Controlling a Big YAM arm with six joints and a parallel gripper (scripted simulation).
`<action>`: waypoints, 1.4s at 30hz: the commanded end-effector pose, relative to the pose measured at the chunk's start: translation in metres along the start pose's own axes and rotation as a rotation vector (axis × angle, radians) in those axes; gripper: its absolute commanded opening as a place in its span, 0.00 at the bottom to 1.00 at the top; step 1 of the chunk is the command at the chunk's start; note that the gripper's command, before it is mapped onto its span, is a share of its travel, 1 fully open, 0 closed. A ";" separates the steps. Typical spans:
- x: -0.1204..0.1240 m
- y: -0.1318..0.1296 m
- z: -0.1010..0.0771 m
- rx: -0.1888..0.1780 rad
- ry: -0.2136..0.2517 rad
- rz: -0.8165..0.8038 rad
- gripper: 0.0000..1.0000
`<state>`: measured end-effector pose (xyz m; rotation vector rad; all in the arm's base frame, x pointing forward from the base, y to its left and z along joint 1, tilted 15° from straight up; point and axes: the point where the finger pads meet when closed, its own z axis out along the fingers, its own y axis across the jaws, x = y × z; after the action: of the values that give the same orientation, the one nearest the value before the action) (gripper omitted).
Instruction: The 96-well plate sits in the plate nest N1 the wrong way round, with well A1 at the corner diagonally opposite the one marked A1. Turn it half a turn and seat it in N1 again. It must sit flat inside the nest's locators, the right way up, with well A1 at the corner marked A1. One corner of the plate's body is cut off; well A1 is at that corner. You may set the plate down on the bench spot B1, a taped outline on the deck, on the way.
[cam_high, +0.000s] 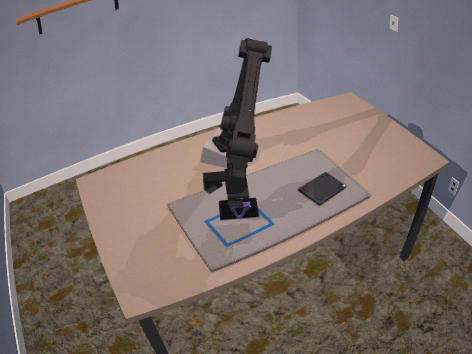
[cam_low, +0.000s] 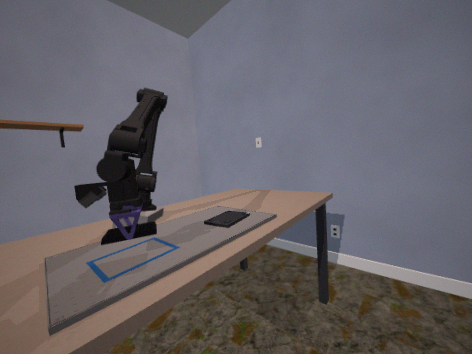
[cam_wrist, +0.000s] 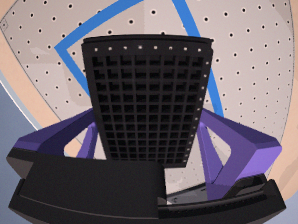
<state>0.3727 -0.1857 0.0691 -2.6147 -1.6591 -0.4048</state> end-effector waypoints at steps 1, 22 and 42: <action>-0.001 0.024 -0.035 -0.069 -0.008 -0.019 0.00; 0.001 0.014 -0.033 -0.038 -0.005 -0.011 0.00; 0.041 -0.013 -0.031 -0.017 -0.006 -0.397 0.00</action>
<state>0.3701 -0.1502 0.0938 -2.3705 -2.0411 -0.4120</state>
